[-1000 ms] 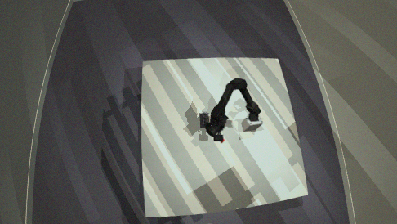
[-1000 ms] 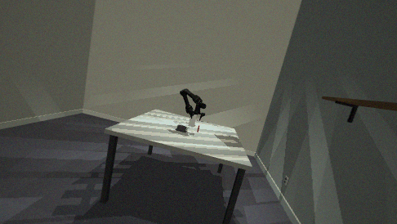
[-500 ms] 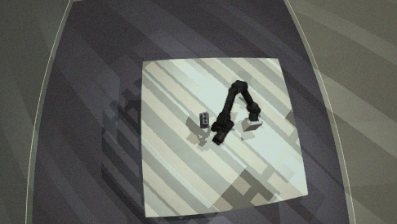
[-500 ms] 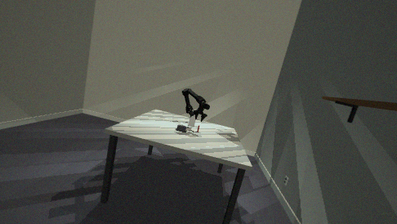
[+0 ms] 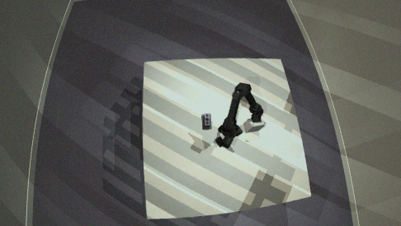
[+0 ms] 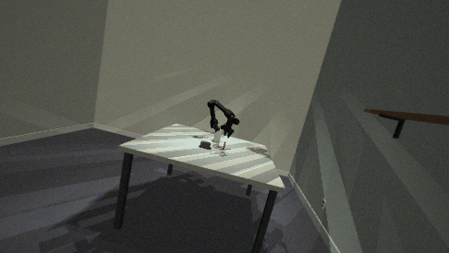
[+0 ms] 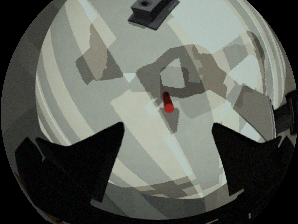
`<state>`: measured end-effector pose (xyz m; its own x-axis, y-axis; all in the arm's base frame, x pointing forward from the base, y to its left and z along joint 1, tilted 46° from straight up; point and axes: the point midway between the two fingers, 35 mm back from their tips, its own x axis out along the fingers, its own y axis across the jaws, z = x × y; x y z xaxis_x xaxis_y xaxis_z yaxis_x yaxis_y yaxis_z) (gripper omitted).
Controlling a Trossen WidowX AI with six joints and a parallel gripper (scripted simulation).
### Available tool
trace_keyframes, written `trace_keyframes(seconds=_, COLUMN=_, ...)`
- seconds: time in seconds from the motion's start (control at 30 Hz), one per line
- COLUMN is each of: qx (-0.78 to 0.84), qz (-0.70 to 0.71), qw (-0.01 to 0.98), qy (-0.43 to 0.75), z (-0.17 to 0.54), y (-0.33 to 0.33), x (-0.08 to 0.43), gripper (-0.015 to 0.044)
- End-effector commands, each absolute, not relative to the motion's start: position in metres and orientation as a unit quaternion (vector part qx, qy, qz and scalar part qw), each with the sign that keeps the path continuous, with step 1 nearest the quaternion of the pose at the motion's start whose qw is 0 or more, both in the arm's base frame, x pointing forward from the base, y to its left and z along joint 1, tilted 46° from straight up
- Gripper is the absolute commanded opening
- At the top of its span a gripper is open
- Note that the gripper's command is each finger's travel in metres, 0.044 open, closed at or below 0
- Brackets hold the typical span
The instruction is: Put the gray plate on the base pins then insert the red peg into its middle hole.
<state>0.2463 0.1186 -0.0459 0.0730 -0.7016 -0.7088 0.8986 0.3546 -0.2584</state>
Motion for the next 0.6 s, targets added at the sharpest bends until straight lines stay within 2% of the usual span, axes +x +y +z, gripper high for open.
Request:
trace_keyframes(seconds=0.0, qx=0.128, qz=-0.559, qw=0.719, qy=0.392, z=-0.062, y=0.103, x=0.246, gripper=0.044)
trace_keyframes(seconds=0.57, qx=0.128, qz=-0.56, qw=0.719, qy=0.392, z=-0.081, y=0.087, x=0.246, gripper=0.044)
